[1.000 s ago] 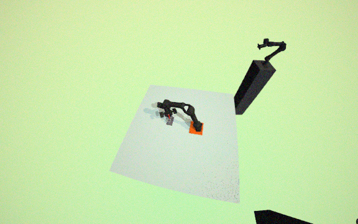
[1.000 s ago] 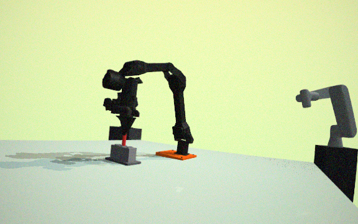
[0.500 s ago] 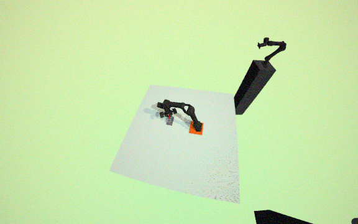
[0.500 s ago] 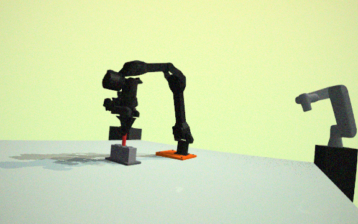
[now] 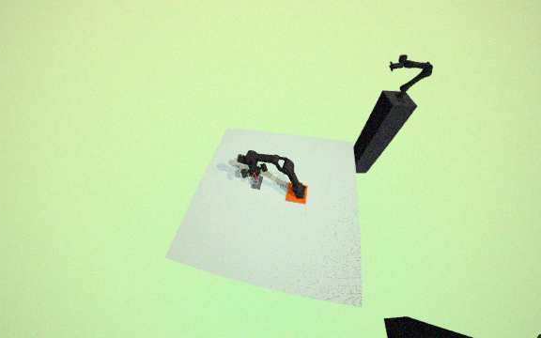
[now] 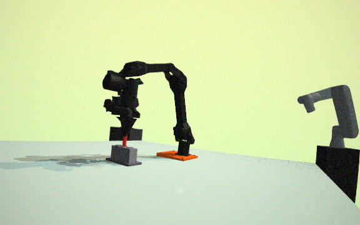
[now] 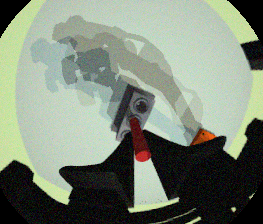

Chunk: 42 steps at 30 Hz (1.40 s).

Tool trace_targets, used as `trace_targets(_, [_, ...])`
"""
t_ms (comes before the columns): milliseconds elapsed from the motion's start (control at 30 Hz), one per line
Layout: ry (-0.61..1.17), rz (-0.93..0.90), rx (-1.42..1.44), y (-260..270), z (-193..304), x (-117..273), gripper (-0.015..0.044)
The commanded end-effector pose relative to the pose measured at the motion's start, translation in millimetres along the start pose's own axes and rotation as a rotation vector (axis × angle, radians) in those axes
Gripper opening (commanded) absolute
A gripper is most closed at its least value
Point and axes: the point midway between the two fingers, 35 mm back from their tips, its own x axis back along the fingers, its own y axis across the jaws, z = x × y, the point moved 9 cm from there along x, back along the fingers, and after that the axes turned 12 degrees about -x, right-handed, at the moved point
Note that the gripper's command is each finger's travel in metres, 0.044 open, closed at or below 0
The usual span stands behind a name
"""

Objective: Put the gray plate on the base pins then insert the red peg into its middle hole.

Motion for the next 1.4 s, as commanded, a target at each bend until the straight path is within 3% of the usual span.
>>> trace_targets(0, [0.0, 0.0, 0.0, 0.0, 0.0, 0.2, 0.0053])
trace_targets(133, [0.0, 0.0, 0.0, 0.0, 0.0, 0.2, 0.015])
trace_targets(1367, [0.003, -0.002, 0.0, -2.6, -2.3, 15.9, 0.015])
